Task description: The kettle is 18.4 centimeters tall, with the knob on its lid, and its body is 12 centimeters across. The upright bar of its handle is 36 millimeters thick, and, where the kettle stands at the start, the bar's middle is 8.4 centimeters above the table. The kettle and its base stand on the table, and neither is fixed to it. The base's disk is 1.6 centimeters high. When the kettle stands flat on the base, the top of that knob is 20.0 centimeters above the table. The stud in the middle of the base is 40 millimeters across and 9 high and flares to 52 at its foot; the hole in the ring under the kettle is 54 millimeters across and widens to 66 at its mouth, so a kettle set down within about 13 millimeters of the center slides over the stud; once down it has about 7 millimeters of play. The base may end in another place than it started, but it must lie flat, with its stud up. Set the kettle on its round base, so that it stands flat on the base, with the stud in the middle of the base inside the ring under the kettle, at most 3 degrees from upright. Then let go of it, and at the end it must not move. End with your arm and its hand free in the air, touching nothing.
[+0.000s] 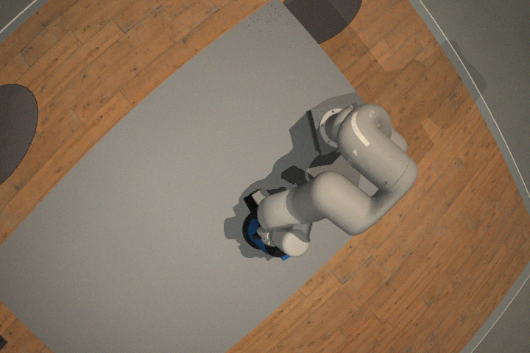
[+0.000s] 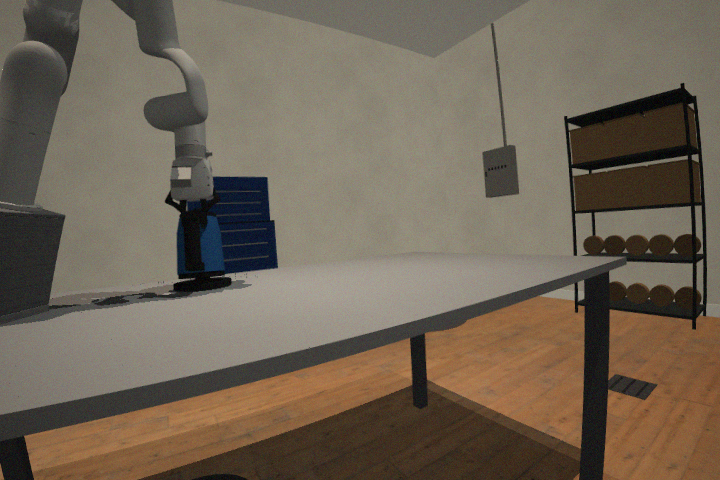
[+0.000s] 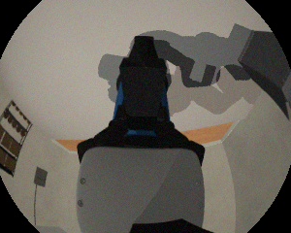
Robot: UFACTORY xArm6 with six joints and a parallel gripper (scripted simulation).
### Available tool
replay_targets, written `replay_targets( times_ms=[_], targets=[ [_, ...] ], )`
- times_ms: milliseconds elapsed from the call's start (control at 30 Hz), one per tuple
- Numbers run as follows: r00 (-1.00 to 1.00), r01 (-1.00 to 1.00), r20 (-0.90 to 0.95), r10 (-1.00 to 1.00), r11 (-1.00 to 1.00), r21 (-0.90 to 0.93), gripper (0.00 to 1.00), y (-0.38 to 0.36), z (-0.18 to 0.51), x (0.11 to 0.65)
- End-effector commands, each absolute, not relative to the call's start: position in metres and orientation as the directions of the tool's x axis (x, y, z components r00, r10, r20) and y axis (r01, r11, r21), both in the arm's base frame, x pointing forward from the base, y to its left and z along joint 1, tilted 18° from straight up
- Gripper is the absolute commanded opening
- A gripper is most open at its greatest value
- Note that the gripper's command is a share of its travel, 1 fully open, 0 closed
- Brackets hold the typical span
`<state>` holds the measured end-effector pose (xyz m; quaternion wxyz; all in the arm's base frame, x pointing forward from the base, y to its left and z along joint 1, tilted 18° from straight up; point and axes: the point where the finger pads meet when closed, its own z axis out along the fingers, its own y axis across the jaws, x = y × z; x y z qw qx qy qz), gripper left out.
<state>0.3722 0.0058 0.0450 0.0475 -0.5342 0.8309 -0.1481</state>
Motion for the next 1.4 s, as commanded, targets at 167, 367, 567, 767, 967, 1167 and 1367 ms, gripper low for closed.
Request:
replay_targets(
  times_ms=[167,367,567,767,967,1167,1367],
  targets=[
    [-0.425,-0.873,0.077,-0.902,0.385,-0.300,0.00,0.0060,0.0457,0.3736],
    [-0.425,-0.873,0.077,-0.902,0.385,-0.300,0.00,0.0059,0.0451,0.3737],
    [-0.425,-0.873,0.077,-0.902,0.385,-0.300,0.00,0.0056,0.0435,0.3742],
    [-0.425,-0.873,0.077,-0.902,0.385,-0.300,0.00,0.0054,0.0429,0.3743],
    [-0.425,-0.873,0.077,-0.902,0.385,-0.300,0.00,0.0054,0.0429,0.3743],
    [-0.425,-0.873,0.077,-0.902,0.385,-0.300,0.00,0.0054,0.0426,0.3744],
    [-0.425,-0.873,0.077,-0.902,0.385,-0.300,0.00,0.0049,0.0403,0.3749]
  ],
)
